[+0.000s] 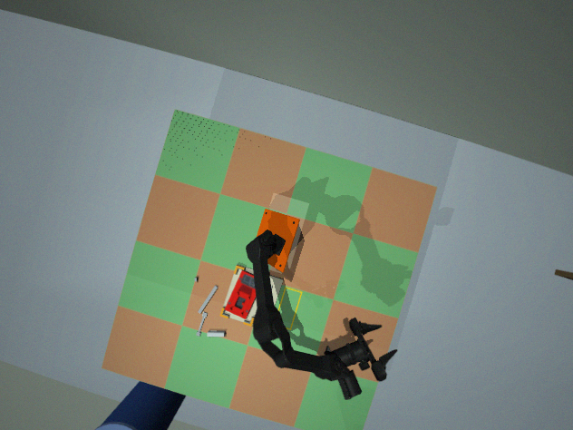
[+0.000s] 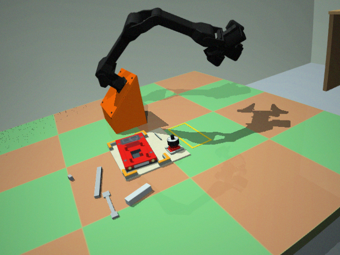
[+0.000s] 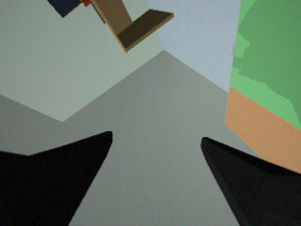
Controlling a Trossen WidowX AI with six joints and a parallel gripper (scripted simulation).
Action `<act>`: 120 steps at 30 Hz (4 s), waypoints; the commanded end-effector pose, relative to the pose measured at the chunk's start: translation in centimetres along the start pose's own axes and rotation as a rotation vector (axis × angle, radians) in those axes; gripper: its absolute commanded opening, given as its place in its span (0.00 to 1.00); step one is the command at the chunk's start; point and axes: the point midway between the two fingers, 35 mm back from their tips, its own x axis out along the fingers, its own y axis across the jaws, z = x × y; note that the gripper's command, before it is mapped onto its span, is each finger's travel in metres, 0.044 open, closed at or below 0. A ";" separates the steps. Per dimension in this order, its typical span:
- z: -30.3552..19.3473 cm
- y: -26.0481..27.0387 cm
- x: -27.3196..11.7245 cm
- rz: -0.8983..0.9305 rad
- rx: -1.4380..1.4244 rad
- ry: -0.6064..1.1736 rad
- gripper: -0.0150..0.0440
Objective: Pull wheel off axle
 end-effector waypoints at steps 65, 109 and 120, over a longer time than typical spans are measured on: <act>4.8 -24.0 -40.1 -1.223 0.005 -0.897 0.76; 5.7 -25.1 -39.9 -1.218 0.011 -0.897 0.25; 5.5 -24.8 -39.9 -1.218 0.010 -0.897 0.25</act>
